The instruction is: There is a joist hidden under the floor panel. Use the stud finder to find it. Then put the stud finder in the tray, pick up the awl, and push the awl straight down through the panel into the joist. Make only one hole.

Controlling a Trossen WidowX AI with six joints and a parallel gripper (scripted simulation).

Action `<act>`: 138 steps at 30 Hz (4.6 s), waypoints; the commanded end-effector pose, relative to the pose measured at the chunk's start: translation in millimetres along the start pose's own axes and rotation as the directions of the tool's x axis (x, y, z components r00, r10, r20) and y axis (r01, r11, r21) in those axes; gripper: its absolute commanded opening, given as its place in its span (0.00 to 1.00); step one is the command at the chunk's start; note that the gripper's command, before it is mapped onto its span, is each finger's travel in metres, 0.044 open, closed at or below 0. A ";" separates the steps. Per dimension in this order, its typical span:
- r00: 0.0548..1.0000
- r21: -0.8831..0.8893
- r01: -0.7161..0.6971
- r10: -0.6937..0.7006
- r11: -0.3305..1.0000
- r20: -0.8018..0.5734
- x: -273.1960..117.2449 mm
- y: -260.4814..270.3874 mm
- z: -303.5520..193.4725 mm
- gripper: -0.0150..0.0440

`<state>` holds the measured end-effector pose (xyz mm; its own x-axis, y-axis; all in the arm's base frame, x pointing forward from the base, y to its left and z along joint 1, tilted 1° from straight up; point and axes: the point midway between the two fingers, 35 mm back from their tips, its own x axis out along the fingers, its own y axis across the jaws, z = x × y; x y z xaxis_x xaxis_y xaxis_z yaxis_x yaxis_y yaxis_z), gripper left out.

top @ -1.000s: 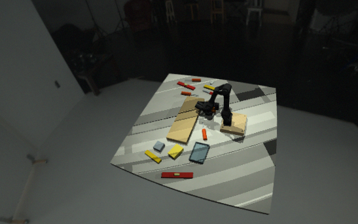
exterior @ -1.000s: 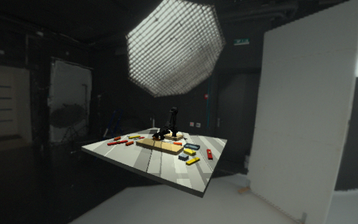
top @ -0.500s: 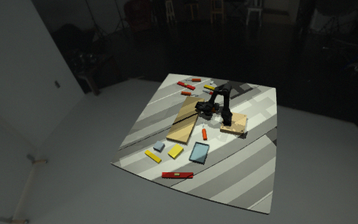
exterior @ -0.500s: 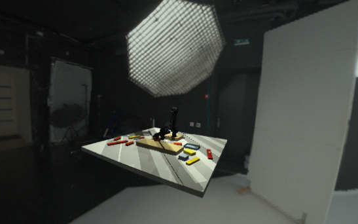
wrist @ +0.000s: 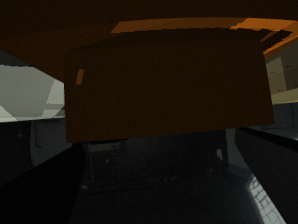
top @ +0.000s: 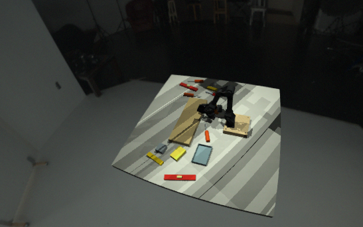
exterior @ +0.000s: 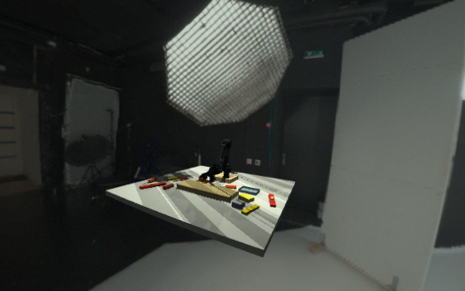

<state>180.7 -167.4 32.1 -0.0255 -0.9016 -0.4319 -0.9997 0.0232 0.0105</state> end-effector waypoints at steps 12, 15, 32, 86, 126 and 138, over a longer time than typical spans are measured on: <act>1.000 0.013 0.005 -0.005 1.000 -0.008 -12.8 -2.8 -3.6 1.00; 1.000 0.013 0.005 -0.005 1.000 -0.009 -15.2 -2.6 -3.9 1.00; 1.000 0.001 -0.001 0.001 1.000 -0.004 -40.8 0.1 -63.0 1.00; 0.414 0.432 -0.902 -0.286 0.001 0.864 14.6 -3.2 -14.8 1.00; 0.414 0.432 -0.902 -0.286 0.001 0.864 24.2 -2.4 8.4 0.61; 0.414 0.432 -0.902 -0.286 0.001 0.864 20.7 -4.0 -4.1 0.31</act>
<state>181.3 -184.5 16.0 0.2678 0.0020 -0.9635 0.0200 0.9998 0.0076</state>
